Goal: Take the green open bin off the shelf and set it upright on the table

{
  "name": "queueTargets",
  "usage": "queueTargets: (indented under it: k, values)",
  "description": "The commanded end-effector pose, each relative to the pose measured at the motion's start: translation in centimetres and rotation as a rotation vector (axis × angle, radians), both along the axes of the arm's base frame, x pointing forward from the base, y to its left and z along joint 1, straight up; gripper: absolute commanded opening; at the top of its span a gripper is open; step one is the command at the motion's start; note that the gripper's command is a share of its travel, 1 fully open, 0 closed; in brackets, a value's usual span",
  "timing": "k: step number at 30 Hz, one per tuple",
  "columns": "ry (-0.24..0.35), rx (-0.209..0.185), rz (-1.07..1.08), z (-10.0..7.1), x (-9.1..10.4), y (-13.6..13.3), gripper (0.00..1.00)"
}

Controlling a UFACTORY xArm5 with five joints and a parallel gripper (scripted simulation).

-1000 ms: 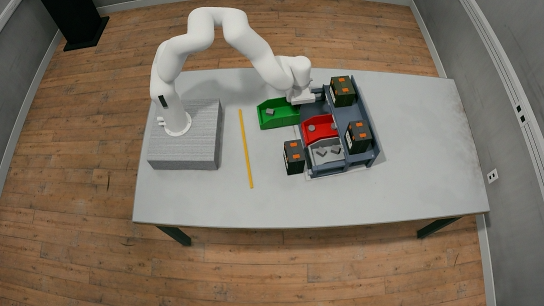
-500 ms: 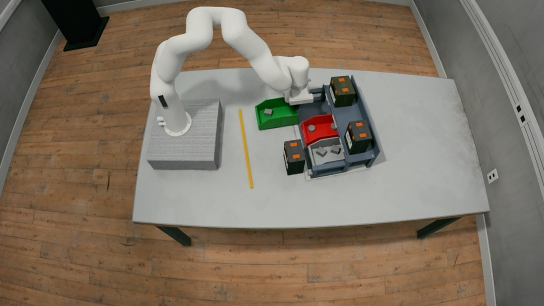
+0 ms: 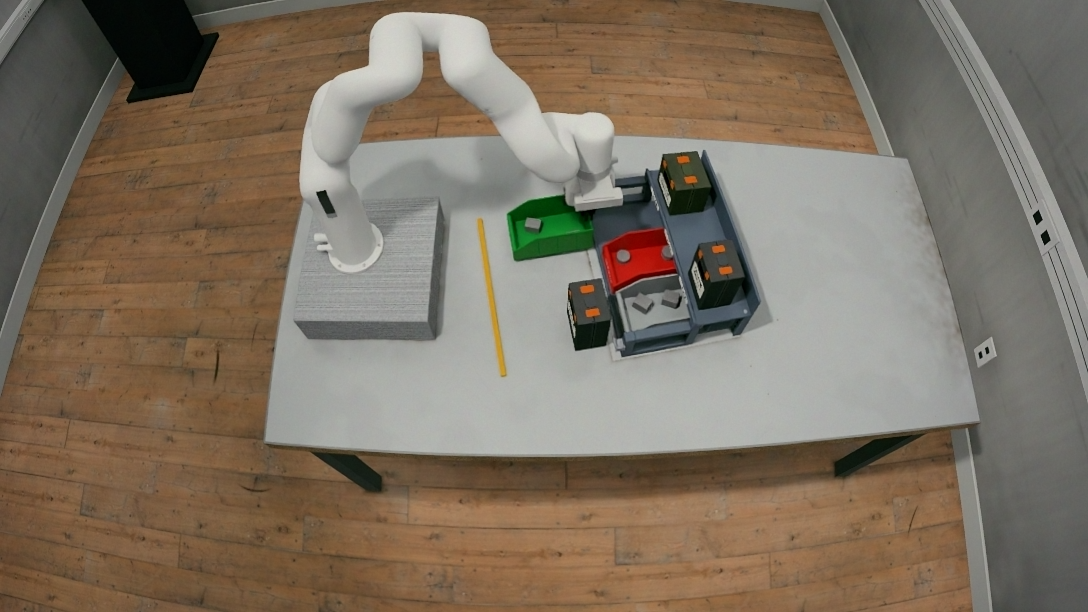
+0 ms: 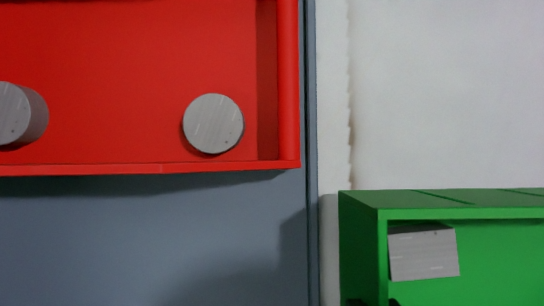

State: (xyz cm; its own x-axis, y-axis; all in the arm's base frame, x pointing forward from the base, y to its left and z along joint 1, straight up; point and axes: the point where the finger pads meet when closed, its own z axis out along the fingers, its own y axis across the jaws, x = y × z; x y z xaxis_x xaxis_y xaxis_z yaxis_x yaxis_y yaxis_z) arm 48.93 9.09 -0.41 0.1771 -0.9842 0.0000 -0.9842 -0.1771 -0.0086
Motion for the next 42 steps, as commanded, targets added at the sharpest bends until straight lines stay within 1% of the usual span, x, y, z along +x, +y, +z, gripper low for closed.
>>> queueTargets:
  k: [1,42]
  values:
    - [-0.005,0.001,0.000,0.2,-0.1,0.0,0.00]
    - [-0.005,0.001,0.000,0.1,-2.1,-0.4,0.00]
